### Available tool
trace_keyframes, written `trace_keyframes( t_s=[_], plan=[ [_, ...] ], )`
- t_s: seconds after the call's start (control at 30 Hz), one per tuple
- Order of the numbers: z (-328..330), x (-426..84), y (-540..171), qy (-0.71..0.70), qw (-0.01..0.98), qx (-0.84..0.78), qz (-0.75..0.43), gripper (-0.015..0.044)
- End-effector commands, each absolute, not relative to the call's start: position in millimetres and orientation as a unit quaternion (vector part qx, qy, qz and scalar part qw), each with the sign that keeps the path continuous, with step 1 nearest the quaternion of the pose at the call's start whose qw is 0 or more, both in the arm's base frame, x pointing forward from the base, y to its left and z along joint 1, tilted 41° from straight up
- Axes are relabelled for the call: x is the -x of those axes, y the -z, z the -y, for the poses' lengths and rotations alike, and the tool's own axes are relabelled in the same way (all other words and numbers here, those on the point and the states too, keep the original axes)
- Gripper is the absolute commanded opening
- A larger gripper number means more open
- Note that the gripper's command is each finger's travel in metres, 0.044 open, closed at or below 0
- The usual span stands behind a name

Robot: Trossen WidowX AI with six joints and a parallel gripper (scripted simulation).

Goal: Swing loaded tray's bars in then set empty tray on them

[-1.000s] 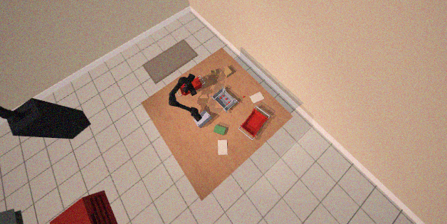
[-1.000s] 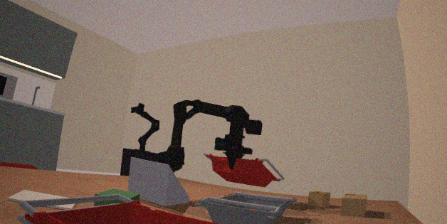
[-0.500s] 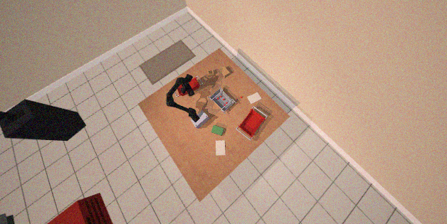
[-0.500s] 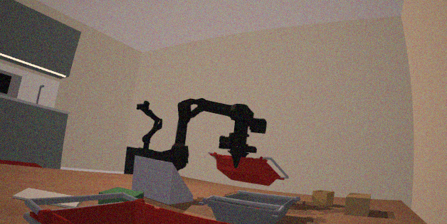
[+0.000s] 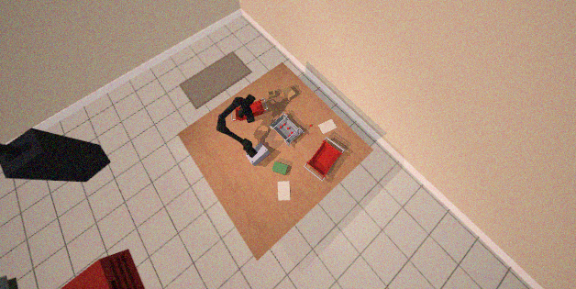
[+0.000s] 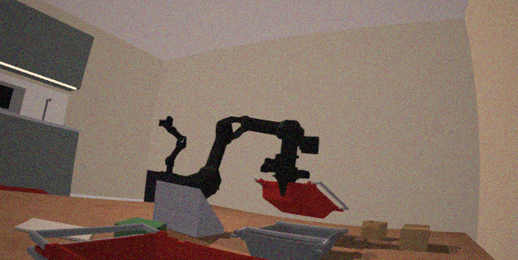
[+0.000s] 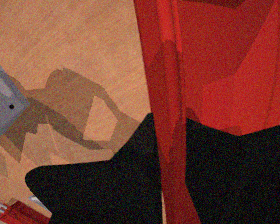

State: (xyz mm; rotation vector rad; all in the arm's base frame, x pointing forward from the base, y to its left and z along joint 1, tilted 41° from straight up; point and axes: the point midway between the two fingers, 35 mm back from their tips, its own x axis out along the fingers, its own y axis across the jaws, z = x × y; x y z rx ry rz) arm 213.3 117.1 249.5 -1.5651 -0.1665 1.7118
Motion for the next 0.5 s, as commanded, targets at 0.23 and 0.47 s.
trace_keyframes(
  t_s=[0.23,0.47],
  plan=[
    [-86,-250,-239,-0.671,0.44,0.597,0.006,0.0],
    [-63,-269,-228,-0.671,0.465,0.577,-0.031,0.0]
  ],
)
